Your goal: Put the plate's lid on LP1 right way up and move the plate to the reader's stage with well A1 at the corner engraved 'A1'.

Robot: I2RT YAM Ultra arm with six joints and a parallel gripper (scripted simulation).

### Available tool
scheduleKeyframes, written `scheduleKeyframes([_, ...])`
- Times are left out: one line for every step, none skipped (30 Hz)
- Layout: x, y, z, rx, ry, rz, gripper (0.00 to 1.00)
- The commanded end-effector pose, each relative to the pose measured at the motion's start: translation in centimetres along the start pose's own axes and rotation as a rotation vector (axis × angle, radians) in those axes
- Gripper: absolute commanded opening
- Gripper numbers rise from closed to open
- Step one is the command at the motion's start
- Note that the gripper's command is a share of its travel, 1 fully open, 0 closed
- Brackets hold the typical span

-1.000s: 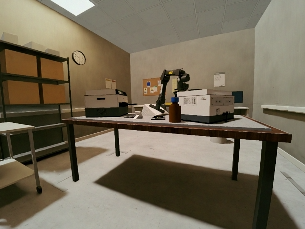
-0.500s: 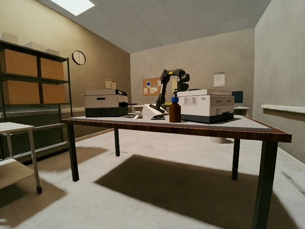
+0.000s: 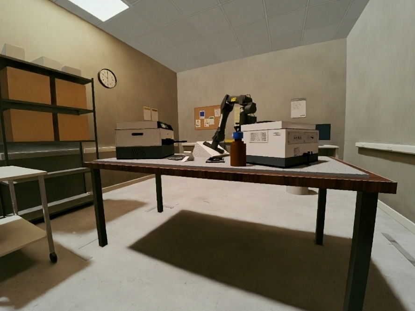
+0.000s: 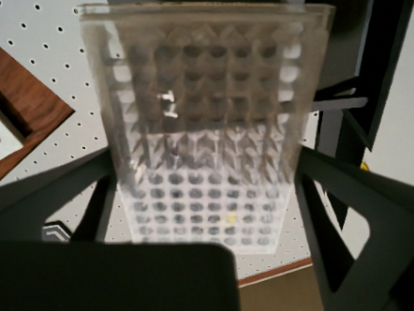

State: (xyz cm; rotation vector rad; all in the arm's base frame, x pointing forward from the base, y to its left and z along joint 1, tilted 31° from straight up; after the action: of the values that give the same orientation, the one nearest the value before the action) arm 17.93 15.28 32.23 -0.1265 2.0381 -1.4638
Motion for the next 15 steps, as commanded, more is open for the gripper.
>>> scheduleKeyframes([-1.1,-1.7,0.2,-0.015,0.044,0.072,0.86])
scheduleKeyframes([-1.2,-1.6,0.4,-0.011,0.056,0.070,0.86])
scheduleKeyframes([-1.5,-1.3,0.7,-0.006,0.068,0.060,0.86])
scheduleKeyframes([-1.7,-1.0,0.9,-0.002,0.080,0.052,0.86])
scheduleKeyframes([-1.8,-0.9,1.1,0.002,0.091,0.051,0.86])
scheduleKeyframes([-1.8,-0.9,1.1,0.002,0.091,0.051,0.86])
scheduleKeyframes([-1.8,-0.9,1.1,0.002,0.091,0.051,0.86])
scheduleKeyframes([-1.2,-1.8,1.2,0.003,0.099,0.068,0.86])
scheduleKeyframes([-1.4,-1.4,1.5,0.008,0.112,0.055,0.86])
scheduleKeyframes([-1.8,-0.6,1.8,0.014,0.127,0.031,0.86])
scheduleKeyframes([-2.0,-0.5,2.0,0.018,0.138,0.032,0.86])
scheduleKeyframes([-2.1,-0.5,2.2,0.021,0.148,0.032,0.86])
scheduleKeyframes([-2.3,-0.4,2.5,0.024,0.159,0.031,0.86])
scheduleKeyframes([-2.3,-0.3,2.7,0.028,0.170,0.030,0.86])
scheduleKeyframes([-2.4,-0.2,2.9,0.031,0.181,0.029,0.86])
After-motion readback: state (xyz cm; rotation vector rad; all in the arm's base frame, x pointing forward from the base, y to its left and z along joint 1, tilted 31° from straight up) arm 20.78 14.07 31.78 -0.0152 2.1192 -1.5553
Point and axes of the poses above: the point where the finger pads meet when closed, its own y axis out along the fingers, its own x axis across the jaws, z = x × y, the point moved 6 cm from there along -y, back along the fingers, and after that the axes turned 10 degrees about y, right-handed, at the moved point
